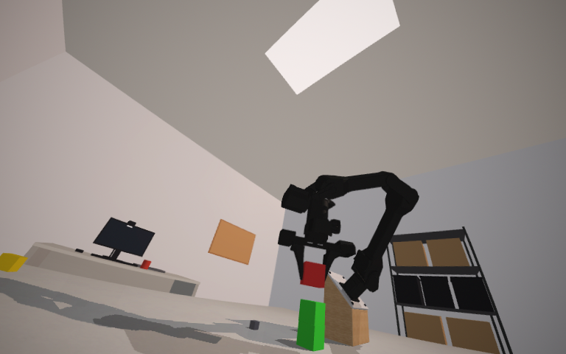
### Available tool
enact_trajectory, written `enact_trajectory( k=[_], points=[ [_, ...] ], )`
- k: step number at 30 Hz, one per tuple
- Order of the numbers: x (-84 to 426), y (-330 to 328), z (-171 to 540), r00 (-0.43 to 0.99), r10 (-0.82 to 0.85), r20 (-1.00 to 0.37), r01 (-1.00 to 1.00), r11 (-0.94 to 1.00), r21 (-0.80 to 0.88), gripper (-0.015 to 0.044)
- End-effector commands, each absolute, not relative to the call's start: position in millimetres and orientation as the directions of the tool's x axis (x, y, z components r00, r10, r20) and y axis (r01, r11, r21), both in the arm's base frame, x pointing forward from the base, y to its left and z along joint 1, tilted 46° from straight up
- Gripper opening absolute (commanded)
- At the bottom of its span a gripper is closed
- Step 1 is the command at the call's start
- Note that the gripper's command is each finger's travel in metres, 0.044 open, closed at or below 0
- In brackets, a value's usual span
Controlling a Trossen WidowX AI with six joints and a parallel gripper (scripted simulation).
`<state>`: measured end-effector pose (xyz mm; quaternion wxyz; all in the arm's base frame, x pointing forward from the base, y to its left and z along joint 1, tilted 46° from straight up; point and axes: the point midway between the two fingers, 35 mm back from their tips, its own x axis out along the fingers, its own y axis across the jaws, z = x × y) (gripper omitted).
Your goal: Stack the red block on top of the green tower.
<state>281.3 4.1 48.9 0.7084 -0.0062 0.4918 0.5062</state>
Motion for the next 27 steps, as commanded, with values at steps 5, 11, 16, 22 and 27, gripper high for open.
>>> enact_trajectory(
  k=[5,11,16,22,27],
  points=[
    [240,-15,28,-0.004,0.71,-0.704,-0.707,0.496,0.504,0.0],
    [212,-22,17,-0.012,0.717,-0.697,-0.697,0.493,0.52,0.0],
    [211,-24,17,-0.012,0.718,-0.696,-0.697,0.493,0.521,0.0],
    [212,-20,13,-0.012,0.717,-0.697,-0.697,0.493,0.52,0.0],
    [211,-6,0,-0.012,0.718,-0.696,-0.697,0.493,0.521,0.0]
  ],
)
